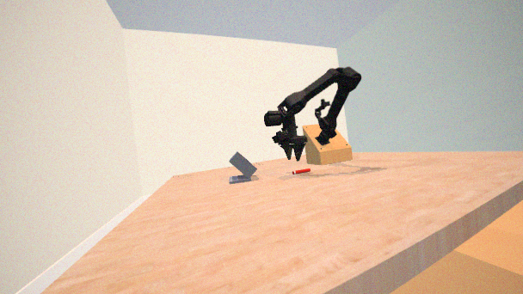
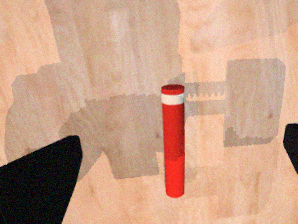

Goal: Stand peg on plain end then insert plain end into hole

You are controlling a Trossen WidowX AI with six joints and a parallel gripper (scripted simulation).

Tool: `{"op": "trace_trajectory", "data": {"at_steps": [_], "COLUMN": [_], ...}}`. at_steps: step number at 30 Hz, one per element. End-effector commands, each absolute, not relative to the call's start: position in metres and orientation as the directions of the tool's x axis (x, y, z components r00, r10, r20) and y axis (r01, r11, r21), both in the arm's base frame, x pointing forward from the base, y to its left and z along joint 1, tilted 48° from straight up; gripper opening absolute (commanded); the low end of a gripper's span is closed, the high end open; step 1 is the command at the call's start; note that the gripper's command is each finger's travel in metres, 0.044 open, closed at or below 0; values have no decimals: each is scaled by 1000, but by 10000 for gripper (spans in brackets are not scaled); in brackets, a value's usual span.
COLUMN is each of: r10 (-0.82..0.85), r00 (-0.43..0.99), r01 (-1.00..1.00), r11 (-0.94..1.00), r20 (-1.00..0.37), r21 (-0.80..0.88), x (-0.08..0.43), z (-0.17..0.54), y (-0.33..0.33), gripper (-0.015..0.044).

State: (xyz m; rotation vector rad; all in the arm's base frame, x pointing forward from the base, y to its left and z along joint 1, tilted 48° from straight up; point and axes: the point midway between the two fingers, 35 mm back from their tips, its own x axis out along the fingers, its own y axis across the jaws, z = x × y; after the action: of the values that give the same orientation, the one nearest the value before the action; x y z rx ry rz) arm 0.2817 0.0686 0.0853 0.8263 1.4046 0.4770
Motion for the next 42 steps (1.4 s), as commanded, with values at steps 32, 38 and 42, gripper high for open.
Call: {"op": "trace_trajectory", "data": {"at_steps": [32, 38, 42], "r10": [737, 737, 737], "r00": [140, 140, 140], "r01": [179, 179, 179], "r11": [638, 638, 638], "r20": [-661, -661, -661], "r21": [749, 749, 749], "x": [286, 286, 286], "z": [50, 50, 50], "y": [110, 110, 110], "gripper": [440, 309, 204]}}
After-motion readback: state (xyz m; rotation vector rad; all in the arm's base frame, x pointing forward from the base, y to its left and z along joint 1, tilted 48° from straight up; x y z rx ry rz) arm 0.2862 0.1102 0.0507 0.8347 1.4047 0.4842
